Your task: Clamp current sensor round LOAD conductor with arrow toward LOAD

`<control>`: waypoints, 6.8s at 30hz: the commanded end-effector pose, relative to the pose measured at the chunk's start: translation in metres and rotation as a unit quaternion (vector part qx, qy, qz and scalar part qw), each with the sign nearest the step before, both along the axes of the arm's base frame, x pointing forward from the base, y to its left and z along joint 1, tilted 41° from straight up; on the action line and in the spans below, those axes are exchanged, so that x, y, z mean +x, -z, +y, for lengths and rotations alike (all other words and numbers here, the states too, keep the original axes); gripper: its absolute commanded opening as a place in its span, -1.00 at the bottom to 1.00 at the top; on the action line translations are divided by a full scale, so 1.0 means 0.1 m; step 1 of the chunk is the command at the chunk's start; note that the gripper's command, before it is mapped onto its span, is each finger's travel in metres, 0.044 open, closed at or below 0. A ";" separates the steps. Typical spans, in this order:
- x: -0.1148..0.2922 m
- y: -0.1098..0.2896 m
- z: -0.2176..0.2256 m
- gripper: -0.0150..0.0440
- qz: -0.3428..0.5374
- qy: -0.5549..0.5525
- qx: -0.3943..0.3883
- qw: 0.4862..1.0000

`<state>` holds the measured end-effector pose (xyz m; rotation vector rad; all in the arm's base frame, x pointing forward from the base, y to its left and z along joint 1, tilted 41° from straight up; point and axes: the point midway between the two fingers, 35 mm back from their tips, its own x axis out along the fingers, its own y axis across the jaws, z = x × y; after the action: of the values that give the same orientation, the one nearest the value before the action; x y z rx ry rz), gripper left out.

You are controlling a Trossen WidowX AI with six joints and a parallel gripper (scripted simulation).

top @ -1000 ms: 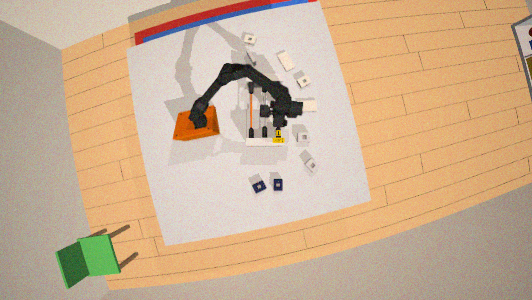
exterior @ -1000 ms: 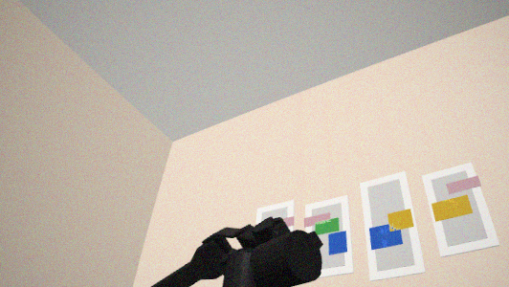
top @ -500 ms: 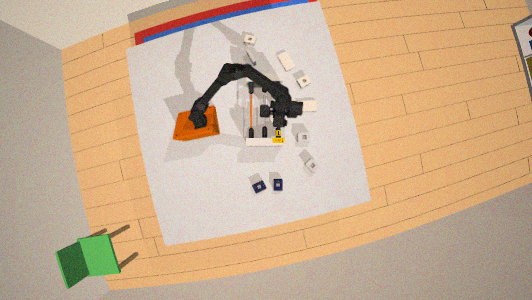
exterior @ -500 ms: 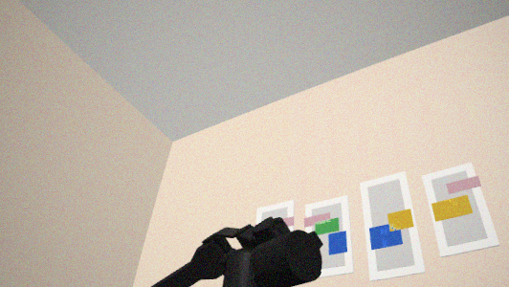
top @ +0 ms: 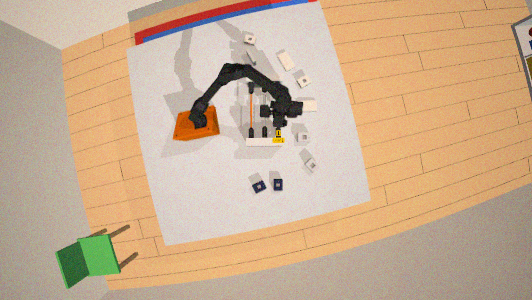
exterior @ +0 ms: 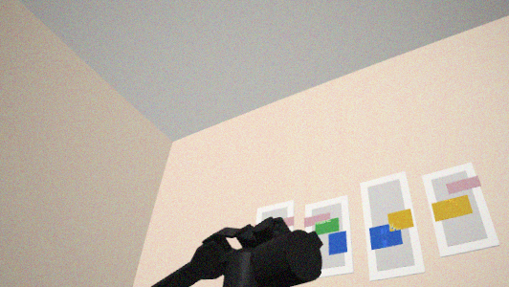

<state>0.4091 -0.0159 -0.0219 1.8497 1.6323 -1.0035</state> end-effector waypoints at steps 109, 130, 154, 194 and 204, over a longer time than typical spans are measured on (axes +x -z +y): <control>0.25 -0.08 0.02 1.00 -0.157 0.122 -0.026 0.980; 0.25 -0.08 0.02 1.00 -0.157 0.122 -0.026 0.980; 0.25 -0.08 0.02 1.00 -0.157 0.122 -0.026 0.980; 0.25 -0.08 0.02 1.00 -0.157 0.122 -0.026 0.980; 0.25 -0.08 0.02 1.00 -0.157 0.122 -0.026 0.980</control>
<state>0.4291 -0.0103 -0.0185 2.0794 1.2281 -0.8013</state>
